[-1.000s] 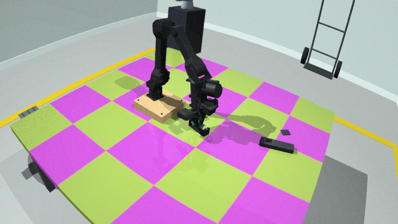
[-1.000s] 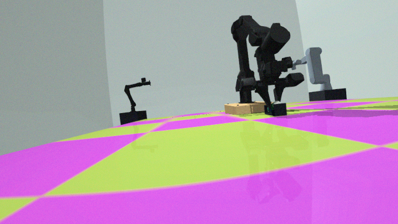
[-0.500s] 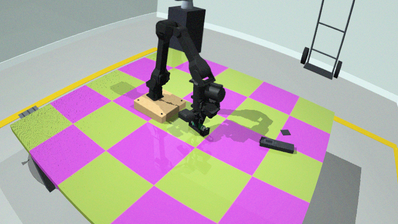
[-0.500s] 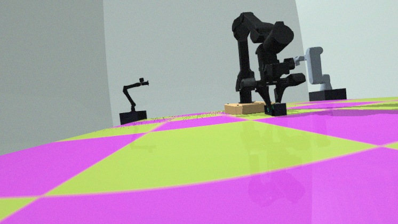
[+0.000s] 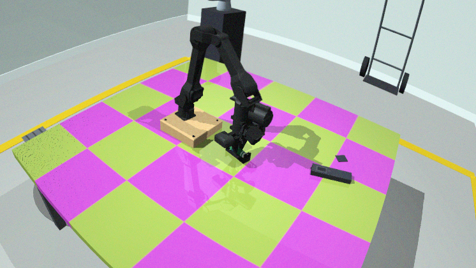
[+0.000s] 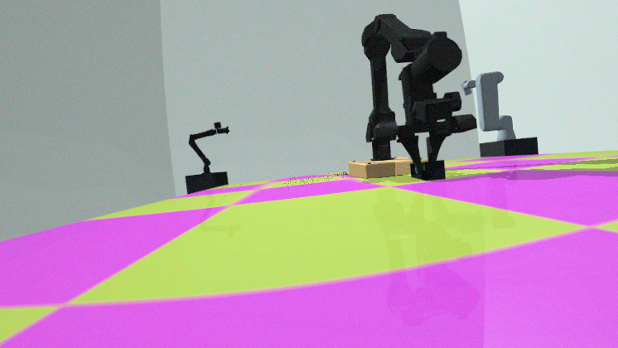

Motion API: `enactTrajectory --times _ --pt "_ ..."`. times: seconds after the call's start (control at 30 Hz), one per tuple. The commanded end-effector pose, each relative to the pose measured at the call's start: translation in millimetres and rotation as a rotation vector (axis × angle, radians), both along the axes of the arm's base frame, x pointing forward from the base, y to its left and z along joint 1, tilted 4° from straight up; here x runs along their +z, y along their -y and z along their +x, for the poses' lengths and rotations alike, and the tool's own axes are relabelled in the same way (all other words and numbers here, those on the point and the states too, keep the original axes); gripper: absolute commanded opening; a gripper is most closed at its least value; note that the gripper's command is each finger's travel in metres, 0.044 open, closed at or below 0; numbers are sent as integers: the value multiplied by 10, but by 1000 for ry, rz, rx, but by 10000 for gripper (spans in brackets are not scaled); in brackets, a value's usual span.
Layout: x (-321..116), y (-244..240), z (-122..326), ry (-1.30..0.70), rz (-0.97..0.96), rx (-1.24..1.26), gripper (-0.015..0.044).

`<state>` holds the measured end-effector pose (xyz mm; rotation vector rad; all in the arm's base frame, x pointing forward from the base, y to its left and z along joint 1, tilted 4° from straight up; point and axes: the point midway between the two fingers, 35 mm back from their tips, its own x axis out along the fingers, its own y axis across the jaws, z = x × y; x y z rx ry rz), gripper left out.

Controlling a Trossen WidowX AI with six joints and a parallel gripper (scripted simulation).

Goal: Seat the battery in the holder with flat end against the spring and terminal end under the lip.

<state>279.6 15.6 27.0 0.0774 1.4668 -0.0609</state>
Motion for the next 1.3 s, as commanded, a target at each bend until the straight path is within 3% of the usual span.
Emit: enactTrajectory --times 0.0,1.27 --pt "-28 -6 -26 -41 5 5 73" --pt "-12 5 136 -74 0 3 73"
